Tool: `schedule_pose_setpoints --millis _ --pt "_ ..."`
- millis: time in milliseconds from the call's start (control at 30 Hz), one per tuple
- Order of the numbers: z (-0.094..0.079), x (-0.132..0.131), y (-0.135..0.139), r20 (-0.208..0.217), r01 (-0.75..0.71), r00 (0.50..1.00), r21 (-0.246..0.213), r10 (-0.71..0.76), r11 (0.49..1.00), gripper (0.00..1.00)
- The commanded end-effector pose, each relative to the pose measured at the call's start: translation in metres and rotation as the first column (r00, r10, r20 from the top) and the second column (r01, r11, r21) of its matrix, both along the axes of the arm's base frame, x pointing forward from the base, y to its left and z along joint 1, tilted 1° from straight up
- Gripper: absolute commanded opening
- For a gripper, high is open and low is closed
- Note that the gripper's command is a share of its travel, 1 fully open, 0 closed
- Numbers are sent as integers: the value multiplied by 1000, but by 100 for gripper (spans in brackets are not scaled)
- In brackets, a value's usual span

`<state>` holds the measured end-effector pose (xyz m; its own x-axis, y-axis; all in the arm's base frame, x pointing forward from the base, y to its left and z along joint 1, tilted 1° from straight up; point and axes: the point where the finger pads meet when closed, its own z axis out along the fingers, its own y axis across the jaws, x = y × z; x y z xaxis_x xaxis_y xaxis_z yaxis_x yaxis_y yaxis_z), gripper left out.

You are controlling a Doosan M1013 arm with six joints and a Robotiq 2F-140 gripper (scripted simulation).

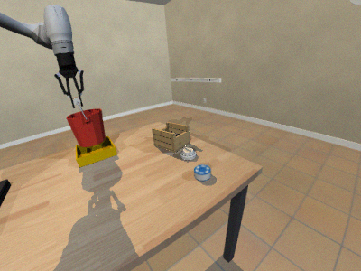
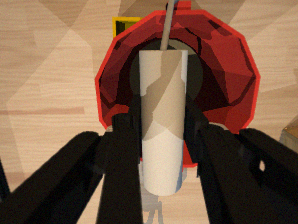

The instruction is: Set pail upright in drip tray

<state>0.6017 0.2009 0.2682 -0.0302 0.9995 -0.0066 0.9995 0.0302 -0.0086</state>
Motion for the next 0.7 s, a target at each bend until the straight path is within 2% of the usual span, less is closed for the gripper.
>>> schedule_pose_setpoints --millis 0,233,667 --pt "-4 -1 4 0 2 1000 5 -2 1000 10" --pt "-7 0 5 3 1 1000 6 -1 1000 10" --pt "-25 -1 5 -1 2 1000 5 -2 1000 10"
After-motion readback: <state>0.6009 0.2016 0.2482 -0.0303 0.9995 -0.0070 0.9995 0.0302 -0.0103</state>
